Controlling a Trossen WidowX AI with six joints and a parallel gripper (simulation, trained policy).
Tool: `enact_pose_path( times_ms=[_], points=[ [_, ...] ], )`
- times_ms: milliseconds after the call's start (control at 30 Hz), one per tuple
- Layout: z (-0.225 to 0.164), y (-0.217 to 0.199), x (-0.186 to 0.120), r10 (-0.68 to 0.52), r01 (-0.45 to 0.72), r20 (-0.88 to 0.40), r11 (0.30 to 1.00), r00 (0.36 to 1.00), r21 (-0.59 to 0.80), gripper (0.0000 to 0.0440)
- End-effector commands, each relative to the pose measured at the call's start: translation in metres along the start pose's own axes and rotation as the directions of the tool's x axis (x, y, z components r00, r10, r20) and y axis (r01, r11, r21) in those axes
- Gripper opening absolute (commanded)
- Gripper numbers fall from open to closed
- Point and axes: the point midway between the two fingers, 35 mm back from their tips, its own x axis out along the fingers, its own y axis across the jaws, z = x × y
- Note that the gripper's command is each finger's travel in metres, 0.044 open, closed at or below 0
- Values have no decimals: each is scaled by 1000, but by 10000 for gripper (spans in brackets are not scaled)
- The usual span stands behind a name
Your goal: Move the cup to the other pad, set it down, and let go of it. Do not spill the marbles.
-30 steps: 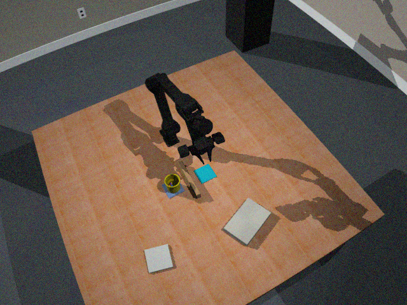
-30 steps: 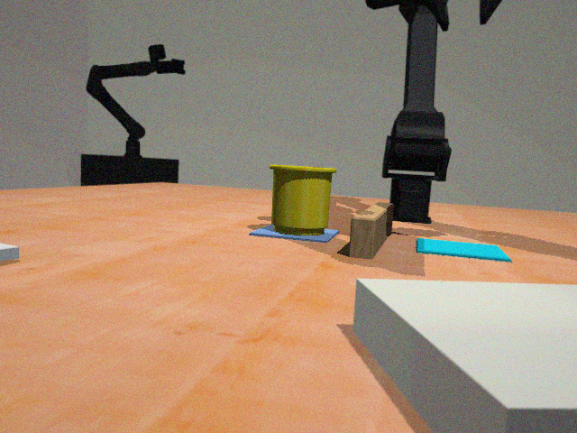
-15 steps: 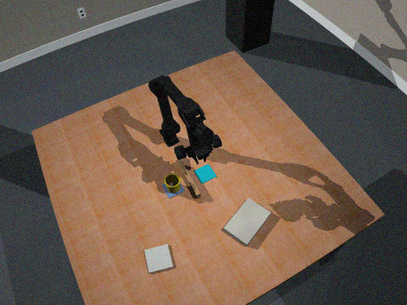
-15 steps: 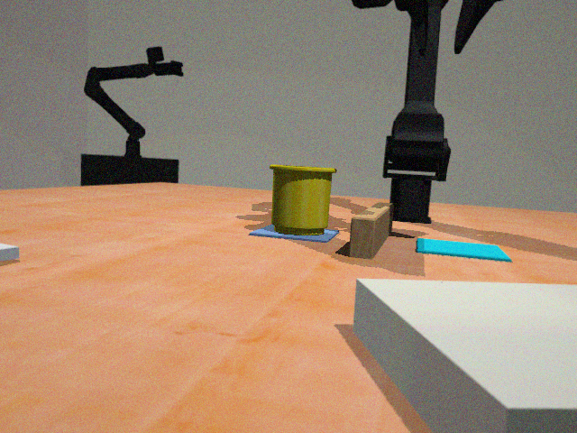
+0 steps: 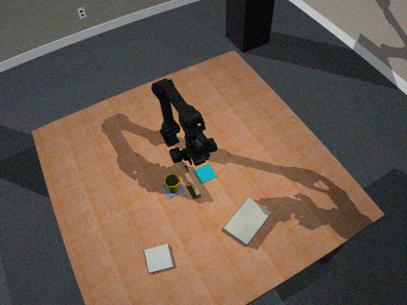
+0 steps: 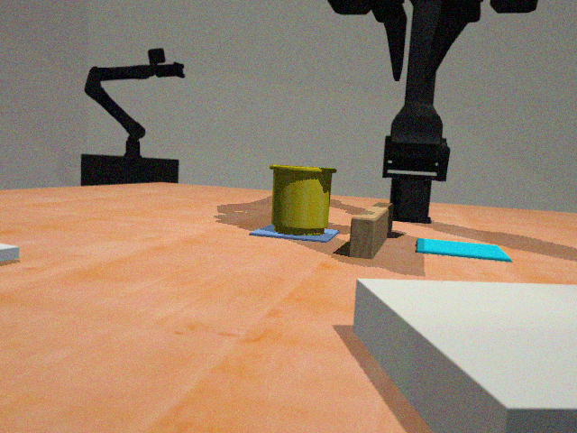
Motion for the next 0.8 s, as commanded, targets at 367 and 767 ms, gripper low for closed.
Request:
enact_pose_path(
  times_ms=[367, 767],
  points=[
    [-11, -26, 23, -47, 47, -145, 999, 988, -8, 138],
    [-16, -45, 50, -60, 60, -199, 998, 978, -5, 171]
  ],
)
